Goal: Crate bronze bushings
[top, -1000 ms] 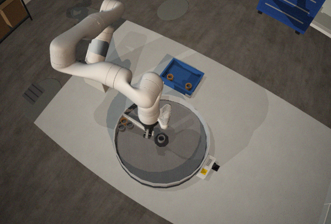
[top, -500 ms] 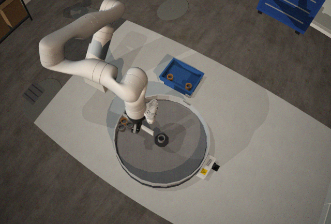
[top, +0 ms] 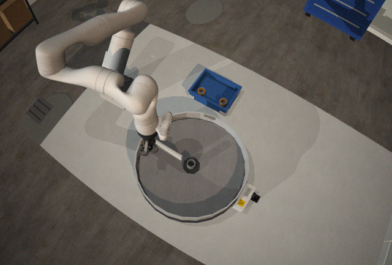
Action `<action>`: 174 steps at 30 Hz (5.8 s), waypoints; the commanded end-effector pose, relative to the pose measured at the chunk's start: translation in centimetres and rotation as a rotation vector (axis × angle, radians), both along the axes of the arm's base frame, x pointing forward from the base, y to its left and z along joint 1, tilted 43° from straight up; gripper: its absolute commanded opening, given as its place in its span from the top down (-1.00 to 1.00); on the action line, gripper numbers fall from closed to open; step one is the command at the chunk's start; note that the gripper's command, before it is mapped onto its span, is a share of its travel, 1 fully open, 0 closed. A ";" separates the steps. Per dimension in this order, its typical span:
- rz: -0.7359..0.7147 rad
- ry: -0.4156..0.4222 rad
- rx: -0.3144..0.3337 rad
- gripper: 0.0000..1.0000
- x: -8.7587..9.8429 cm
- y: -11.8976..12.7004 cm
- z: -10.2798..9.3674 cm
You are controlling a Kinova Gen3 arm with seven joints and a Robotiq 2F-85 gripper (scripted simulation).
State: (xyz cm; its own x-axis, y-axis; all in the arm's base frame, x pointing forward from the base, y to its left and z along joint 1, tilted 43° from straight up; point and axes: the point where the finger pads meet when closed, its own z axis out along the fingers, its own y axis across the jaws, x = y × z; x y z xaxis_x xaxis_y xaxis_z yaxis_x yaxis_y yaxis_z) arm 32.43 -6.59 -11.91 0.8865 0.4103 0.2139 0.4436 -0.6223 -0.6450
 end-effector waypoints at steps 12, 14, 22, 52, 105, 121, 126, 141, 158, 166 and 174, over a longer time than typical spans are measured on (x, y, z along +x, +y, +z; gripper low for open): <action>-0.009 -0.001 0.000 0.72 -0.2 0.7 -1.0; -0.009 -0.001 0.000 0.72 -0.2 0.7 -1.0; -0.009 -0.001 0.000 0.72 -0.2 0.7 -1.0; -0.012 -0.001 0.000 0.72 -0.6 2.5 -3.2; -0.012 -0.001 0.000 0.72 -0.9 3.7 -4.5; -0.012 -0.001 0.000 1.00 -0.9 3.7 -4.5; -0.014 -0.001 -0.002 1.00 -0.8 3.6 -4.6; -0.014 -0.001 -0.002 1.00 -0.8 3.6 -4.6; -0.014 -0.001 -0.002 1.00 -0.8 3.6 -4.6; -0.014 -0.001 -0.002 1.00 -0.8 3.6 -4.6; -0.014 -0.001 -0.002 1.00 -0.8 3.6 -4.6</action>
